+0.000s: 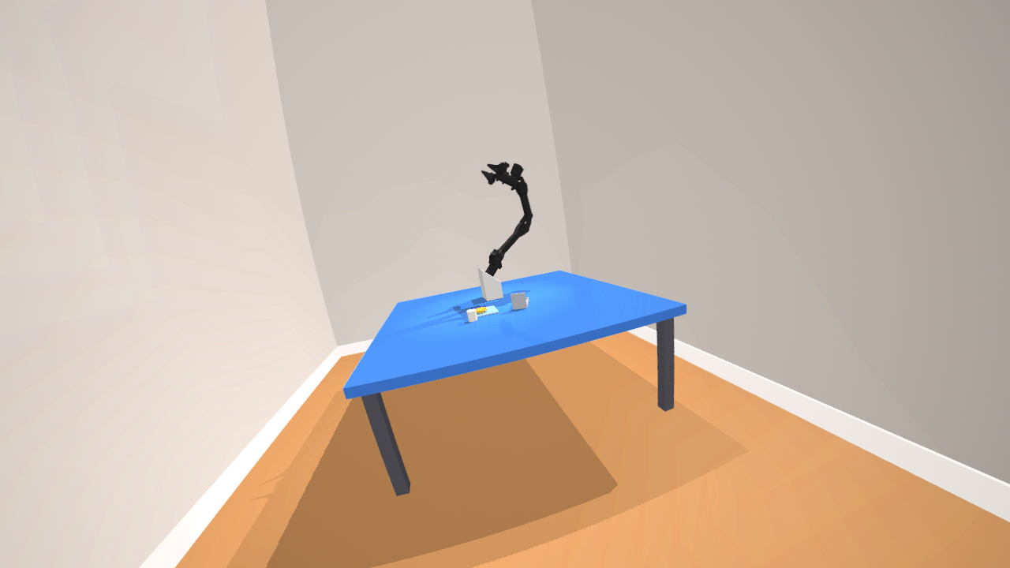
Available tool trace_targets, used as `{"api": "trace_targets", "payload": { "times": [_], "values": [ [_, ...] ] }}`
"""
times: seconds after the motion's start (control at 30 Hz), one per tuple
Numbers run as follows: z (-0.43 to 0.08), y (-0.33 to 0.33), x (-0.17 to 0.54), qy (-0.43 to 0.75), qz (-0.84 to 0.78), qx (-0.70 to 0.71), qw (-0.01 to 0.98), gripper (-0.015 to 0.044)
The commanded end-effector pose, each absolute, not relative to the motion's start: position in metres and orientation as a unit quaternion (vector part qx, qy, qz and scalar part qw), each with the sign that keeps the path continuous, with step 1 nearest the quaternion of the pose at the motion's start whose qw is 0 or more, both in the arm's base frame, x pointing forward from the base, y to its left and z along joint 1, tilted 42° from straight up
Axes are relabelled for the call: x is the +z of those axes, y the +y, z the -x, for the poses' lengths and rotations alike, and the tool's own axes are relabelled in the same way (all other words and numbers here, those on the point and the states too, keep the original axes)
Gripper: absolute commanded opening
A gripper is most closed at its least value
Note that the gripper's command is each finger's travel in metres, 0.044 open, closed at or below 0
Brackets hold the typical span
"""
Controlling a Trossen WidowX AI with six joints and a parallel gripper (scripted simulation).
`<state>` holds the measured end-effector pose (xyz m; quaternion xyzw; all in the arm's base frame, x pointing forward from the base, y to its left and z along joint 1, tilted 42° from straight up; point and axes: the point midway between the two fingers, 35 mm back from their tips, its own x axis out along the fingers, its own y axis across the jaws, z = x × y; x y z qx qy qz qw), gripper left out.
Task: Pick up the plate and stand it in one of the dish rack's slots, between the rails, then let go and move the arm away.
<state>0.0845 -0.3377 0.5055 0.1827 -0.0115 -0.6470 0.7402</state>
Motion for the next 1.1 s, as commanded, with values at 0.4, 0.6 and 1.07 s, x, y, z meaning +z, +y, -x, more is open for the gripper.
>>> {"api": "trace_targets", "payload": {
  "times": [0.4, 0.6, 1.07],
  "values": [
    [-0.169, -0.364, 0.414, 0.169, -0.189, -0.546, 0.798, 0.04],
    [-0.197, -0.368, 0.373, 0.238, -0.191, -0.5, 0.811, 0.04],
    [-0.264, -0.353, 0.252, 0.413, -0.201, -0.342, 0.82, 0.04]
  ]
}}
